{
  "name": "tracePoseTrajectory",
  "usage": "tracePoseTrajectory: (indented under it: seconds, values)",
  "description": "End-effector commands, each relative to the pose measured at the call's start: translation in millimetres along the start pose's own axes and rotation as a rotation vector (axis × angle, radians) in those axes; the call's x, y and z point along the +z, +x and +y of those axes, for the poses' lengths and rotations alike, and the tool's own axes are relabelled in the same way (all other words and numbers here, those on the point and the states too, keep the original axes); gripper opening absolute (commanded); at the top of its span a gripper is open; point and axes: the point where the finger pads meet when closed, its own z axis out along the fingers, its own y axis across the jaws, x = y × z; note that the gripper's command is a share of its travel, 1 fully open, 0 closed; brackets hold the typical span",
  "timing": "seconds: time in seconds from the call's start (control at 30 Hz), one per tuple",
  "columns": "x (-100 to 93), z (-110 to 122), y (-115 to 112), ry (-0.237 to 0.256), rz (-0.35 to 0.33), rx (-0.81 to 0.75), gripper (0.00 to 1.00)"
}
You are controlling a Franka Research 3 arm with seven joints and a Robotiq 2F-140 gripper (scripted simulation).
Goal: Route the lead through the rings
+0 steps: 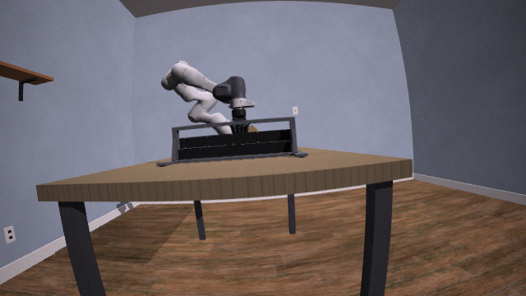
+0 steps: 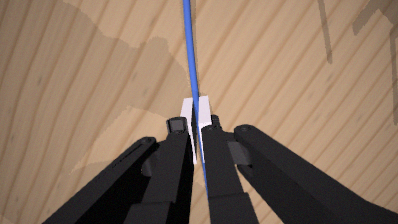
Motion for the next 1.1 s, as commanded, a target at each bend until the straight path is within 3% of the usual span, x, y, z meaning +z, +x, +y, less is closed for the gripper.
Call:
tracePoseTrajectory:
  seconds: [0.0,1.07]
  values:
    - [0.9,0.3,0.6,0.000,0.002,0.003,0.00]
    - [-8.1,0.3,0.6,0.000,0.002,0.003,0.00]
